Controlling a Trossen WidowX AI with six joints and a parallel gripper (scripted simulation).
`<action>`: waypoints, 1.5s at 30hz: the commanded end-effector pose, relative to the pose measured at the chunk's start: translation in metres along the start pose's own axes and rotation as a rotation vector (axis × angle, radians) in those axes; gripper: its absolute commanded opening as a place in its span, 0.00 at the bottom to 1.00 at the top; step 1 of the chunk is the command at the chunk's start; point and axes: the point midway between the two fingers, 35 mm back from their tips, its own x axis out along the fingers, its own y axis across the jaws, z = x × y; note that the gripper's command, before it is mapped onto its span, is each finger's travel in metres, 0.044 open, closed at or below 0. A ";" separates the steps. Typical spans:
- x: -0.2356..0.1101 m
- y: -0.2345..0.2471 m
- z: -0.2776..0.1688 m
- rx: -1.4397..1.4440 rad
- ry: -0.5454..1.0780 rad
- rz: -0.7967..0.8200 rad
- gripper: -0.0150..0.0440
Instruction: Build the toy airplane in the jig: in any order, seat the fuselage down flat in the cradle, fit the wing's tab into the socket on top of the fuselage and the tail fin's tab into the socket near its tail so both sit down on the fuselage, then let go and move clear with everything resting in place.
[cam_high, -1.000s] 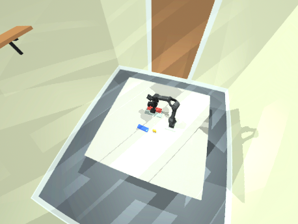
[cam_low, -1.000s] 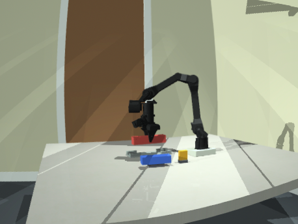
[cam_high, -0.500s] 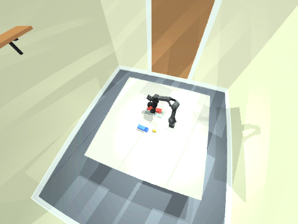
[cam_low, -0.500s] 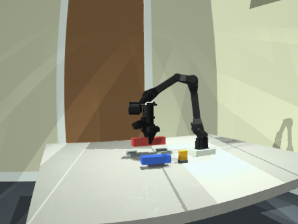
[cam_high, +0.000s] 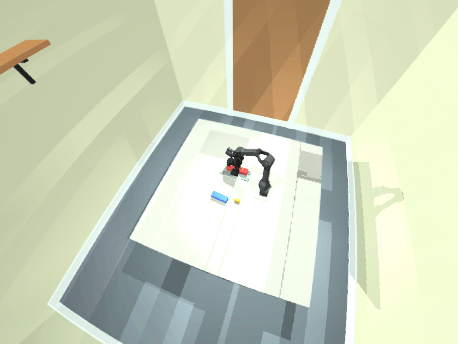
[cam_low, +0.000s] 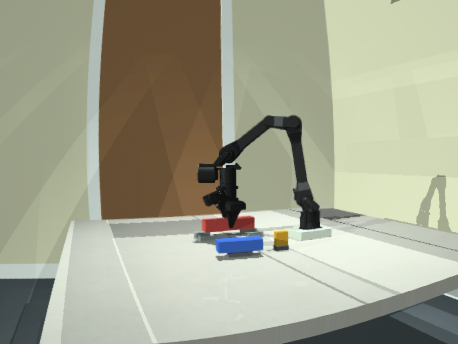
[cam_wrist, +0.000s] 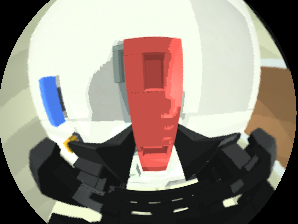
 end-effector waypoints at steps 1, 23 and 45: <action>0.006 0.001 -0.001 -0.003 0.004 0.005 0.59; 0.004 0.000 -0.001 0.000 0.004 0.002 0.71; -0.102 0.000 0.000 -0.003 0.004 0.005 1.00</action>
